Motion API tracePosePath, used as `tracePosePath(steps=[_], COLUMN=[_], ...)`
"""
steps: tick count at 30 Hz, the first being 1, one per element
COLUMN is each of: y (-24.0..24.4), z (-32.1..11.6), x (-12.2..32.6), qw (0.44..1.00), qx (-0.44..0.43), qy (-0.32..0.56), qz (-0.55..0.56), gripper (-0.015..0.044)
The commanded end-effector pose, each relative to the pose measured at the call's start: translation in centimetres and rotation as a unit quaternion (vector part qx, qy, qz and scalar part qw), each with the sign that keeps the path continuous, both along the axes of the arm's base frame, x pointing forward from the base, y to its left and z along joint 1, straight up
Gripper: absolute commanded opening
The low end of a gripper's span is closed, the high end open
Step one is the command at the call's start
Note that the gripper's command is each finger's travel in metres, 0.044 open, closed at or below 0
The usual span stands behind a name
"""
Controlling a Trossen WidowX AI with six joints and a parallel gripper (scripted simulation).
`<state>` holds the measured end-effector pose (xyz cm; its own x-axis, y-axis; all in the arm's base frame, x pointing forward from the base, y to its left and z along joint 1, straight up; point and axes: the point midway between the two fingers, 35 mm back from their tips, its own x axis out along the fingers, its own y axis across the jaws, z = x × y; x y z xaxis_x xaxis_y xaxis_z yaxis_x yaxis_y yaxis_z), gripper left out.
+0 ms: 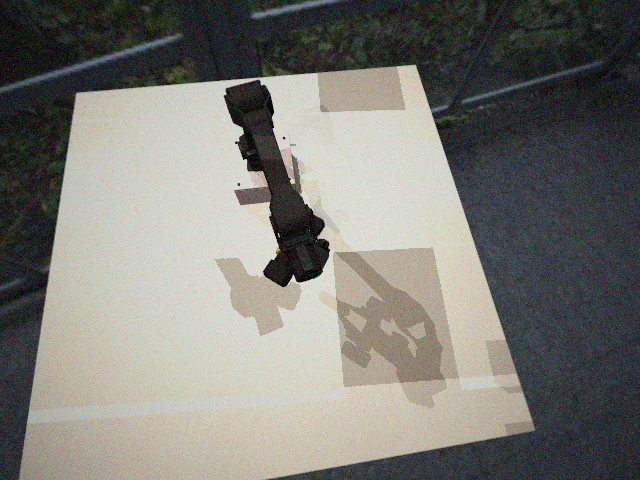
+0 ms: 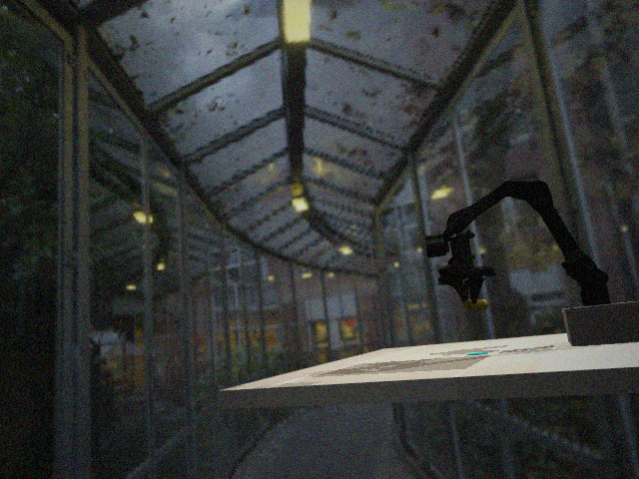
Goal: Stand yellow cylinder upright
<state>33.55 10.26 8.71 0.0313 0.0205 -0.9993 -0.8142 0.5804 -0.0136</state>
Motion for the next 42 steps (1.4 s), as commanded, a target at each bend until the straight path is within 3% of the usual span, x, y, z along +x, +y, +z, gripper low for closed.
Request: tracePosePath(steps=[1, 15, 42], y=[1.0, 4.4, 5.3], z=[0.2, 0.4, -1.8], x=[0.1, -0.6, 1.4], qw=[0.999, 0.990, 0.991], qx=[-0.003, -0.007, 0.074], qy=[-0.003, -0.004, -0.044], qz=[0.035, 0.142, 0.100], gripper=[0.0105, 0.0105, 0.0105])
